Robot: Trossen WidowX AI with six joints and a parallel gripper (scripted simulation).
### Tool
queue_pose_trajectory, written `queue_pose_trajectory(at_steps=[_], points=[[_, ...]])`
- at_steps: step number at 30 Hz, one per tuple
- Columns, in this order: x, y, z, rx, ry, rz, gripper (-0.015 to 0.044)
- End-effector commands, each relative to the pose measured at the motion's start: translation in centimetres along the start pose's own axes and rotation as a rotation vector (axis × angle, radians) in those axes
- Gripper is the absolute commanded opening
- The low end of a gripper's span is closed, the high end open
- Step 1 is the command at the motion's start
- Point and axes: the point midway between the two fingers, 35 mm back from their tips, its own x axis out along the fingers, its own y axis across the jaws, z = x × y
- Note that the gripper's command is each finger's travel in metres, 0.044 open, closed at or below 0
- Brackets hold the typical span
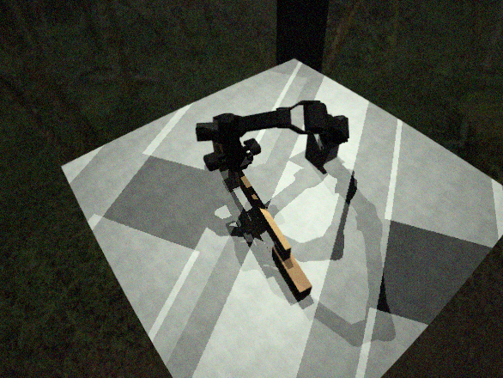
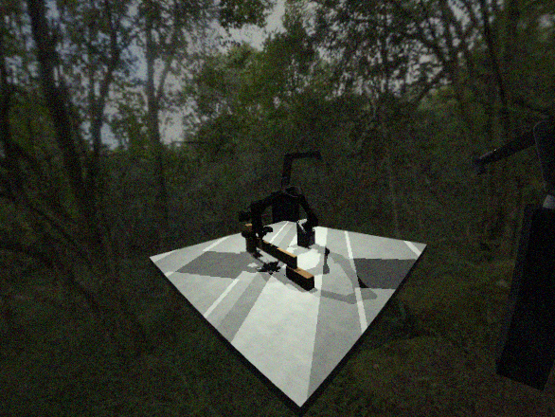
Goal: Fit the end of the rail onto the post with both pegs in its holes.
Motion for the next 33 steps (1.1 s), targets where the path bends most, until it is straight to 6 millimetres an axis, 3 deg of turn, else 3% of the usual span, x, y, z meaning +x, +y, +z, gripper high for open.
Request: queue_pose_trajectory(at_steps=[1, 33], points=[[-0.29, -0.08, 0.01, 0.002, 0.0, -0.005, 0.0], [-0.27, -0.13, -0.57, 0.002, 0.0, -0.005, 0.0]])
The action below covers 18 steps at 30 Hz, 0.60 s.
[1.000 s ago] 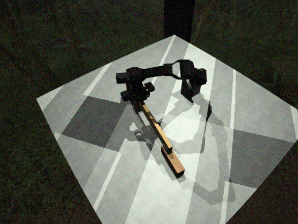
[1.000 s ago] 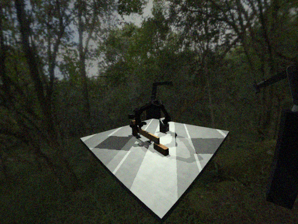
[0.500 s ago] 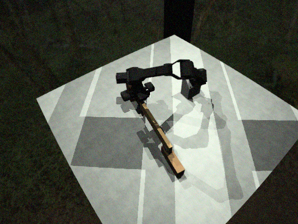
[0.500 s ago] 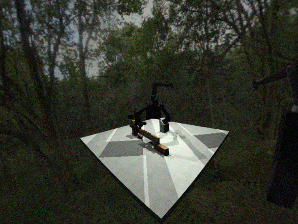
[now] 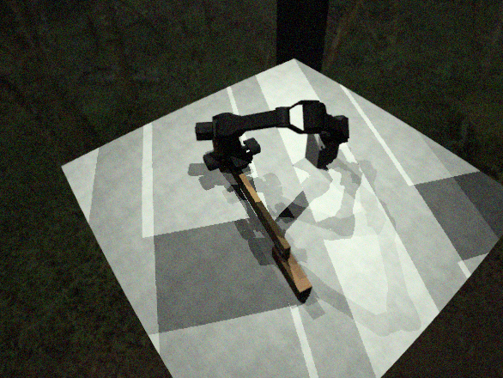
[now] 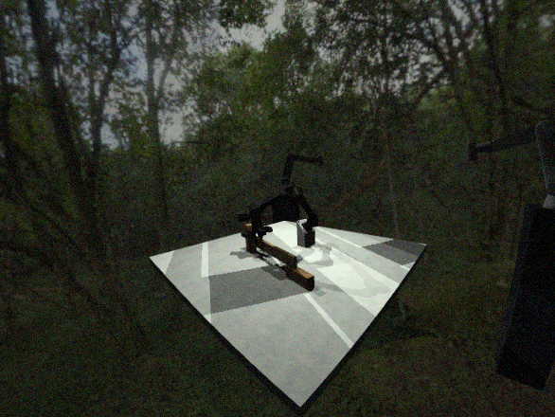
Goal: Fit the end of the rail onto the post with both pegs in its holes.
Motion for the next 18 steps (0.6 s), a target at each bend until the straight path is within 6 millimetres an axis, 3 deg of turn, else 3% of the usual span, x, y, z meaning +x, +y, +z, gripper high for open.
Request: queue_pose_trajectory(at_steps=[1, 18], points=[[-0.27, -0.14, -0.35, -0.002, 0.003, -0.009, 0.0], [-0.51, -0.16, -0.79, -0.002, 0.003, -0.009, 0.0]])
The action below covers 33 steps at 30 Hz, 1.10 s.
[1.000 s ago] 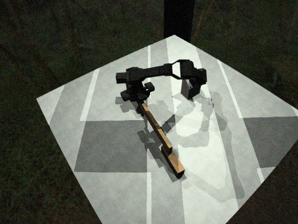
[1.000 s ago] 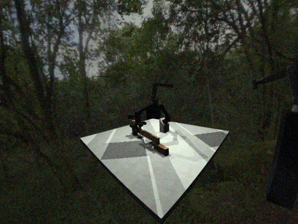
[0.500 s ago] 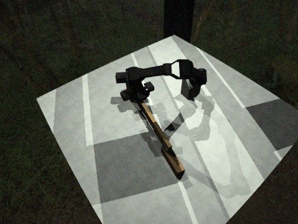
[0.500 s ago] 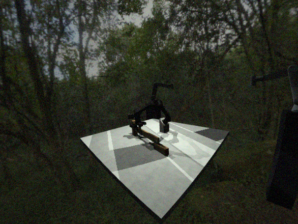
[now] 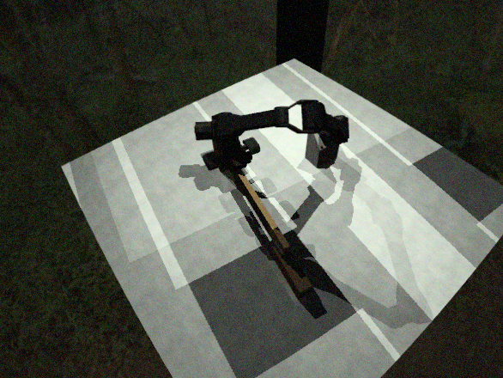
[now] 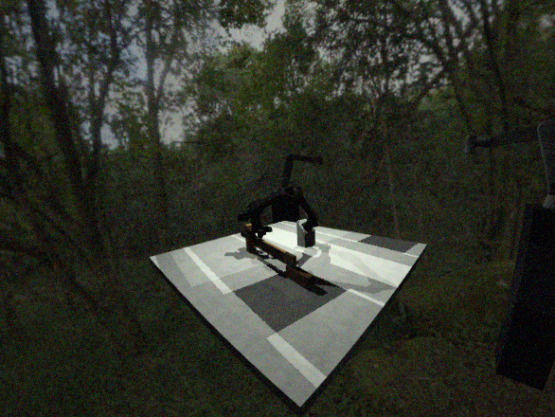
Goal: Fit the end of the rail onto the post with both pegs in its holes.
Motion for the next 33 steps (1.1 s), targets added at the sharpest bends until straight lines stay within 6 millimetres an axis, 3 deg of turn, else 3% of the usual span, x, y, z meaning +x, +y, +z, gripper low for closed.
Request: queue_pose_trajectory(at_steps=[1, 33], points=[[-0.56, -0.14, -0.51, -0.001, 0.006, -0.013, 0.0], [-0.56, -0.14, -0.89, -0.001, 0.006, -0.013, 0.0]])
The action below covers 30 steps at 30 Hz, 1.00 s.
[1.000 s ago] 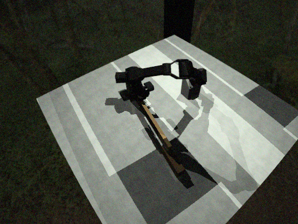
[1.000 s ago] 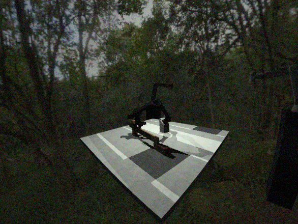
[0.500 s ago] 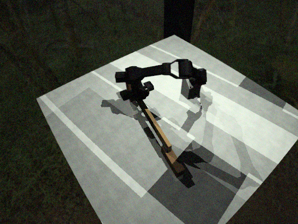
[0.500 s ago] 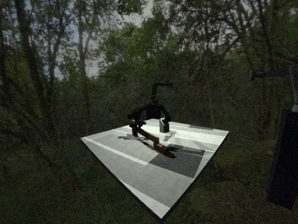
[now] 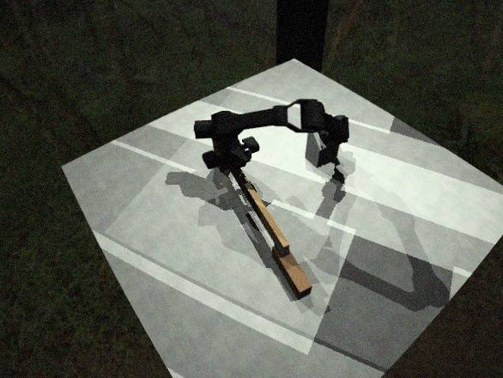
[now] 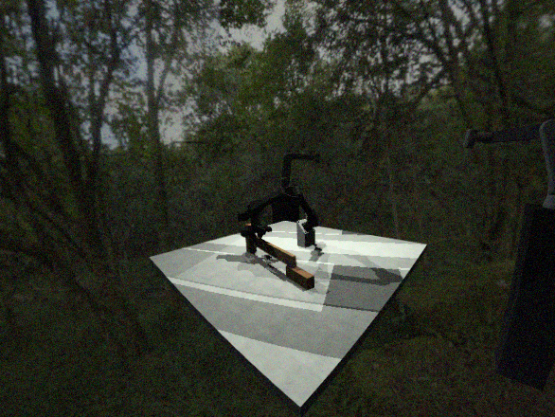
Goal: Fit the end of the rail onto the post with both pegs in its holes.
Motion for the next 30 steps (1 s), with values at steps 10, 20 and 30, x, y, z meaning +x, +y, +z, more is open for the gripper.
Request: queue_pose_trajectory(at_steps=[10, 20, 30], points=[[-0.33, -0.11, -0.73, 0.001, 0.006, -0.011, 0.0], [0.02, 0.02, -0.58, 0.002, 0.001, -0.002, 0.0052], [0.02, 0.02, -0.58, 0.002, 0.001, -0.002, 0.0315]])
